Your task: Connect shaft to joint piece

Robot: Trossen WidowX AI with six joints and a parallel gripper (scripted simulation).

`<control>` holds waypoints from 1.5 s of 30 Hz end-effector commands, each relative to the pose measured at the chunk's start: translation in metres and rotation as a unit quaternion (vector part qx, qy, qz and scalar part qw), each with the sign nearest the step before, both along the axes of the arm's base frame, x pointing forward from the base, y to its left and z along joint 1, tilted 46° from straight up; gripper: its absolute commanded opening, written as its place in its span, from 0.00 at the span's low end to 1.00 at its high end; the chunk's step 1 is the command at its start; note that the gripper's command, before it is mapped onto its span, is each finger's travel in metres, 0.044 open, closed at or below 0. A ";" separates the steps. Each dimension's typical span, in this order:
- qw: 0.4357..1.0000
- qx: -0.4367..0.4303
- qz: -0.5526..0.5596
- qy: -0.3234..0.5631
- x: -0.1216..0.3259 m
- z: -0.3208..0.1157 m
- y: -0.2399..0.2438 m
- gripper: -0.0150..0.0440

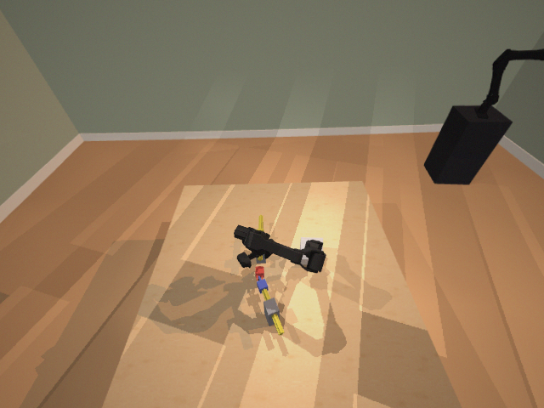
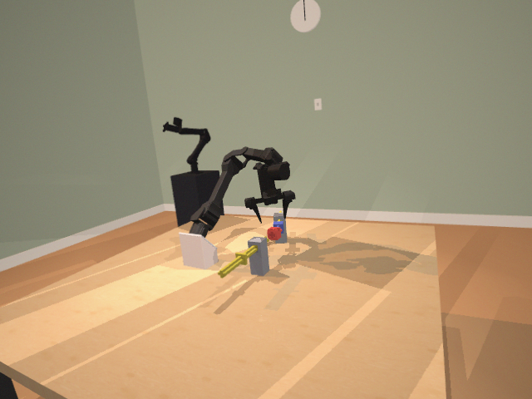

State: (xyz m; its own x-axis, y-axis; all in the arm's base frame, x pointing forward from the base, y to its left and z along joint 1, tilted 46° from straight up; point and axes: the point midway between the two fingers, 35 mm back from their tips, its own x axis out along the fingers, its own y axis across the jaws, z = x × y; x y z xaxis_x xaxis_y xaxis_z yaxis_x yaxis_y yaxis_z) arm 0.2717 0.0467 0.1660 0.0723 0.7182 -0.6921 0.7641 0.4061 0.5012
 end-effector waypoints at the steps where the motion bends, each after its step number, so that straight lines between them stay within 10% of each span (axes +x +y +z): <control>1: 0.996 -0.020 0.043 -0.070 -0.001 0.017 -0.014 1.00; 23: 0.963 -0.063 0.157 -0.212 -0.011 0.049 -0.044 1.00; 45: 0.999 0.026 -0.020 0.040 0.004 -0.009 -0.060 1.00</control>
